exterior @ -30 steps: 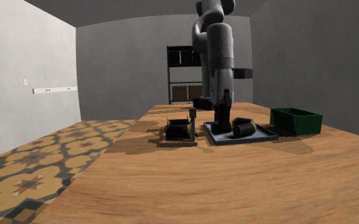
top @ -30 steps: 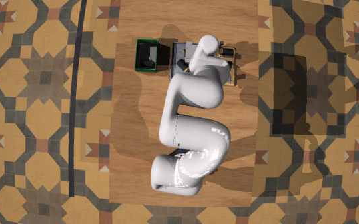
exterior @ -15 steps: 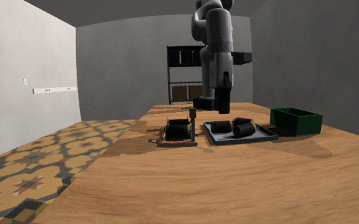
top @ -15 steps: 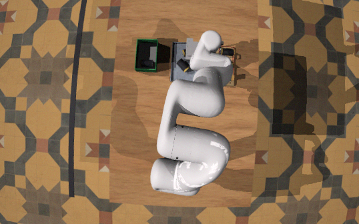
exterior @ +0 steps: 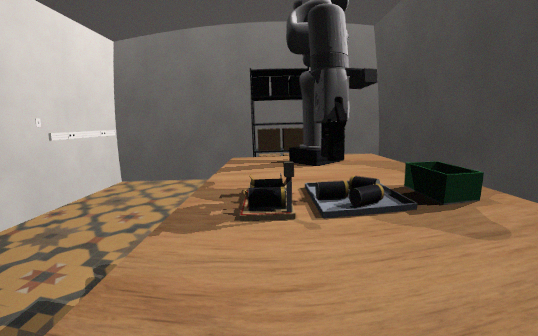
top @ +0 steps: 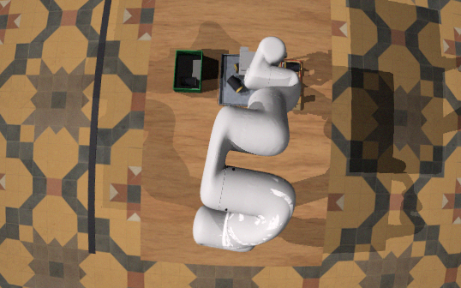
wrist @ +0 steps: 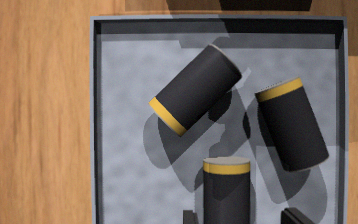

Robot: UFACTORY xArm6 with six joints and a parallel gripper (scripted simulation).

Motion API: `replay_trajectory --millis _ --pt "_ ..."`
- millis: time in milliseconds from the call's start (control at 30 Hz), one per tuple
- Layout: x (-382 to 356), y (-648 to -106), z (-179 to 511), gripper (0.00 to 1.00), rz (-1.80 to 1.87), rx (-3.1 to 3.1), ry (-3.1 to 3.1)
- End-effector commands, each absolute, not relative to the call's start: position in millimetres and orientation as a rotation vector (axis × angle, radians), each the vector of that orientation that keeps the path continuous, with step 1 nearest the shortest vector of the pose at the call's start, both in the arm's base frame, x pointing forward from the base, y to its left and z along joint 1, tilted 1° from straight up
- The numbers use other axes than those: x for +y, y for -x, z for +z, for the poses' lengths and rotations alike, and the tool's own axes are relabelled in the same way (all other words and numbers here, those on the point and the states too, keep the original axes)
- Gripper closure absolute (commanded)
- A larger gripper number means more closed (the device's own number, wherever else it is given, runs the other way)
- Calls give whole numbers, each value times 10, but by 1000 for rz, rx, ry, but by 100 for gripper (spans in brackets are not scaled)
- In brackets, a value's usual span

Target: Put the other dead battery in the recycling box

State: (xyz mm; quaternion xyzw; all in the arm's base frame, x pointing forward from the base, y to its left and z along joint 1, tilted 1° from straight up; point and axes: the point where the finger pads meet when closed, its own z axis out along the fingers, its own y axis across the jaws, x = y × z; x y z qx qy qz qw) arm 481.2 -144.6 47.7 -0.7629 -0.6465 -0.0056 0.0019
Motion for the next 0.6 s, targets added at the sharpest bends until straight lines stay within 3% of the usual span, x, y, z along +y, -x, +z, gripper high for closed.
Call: replay_trajectory --millis 0,300,567 --pt "-1456 -4836 721 49 -25 -2033 2399" --pt "-1419 -4827 1063 49 -25 -2033 2399" --pt "-726 -4754 1067 49 -25 -2033 2399"
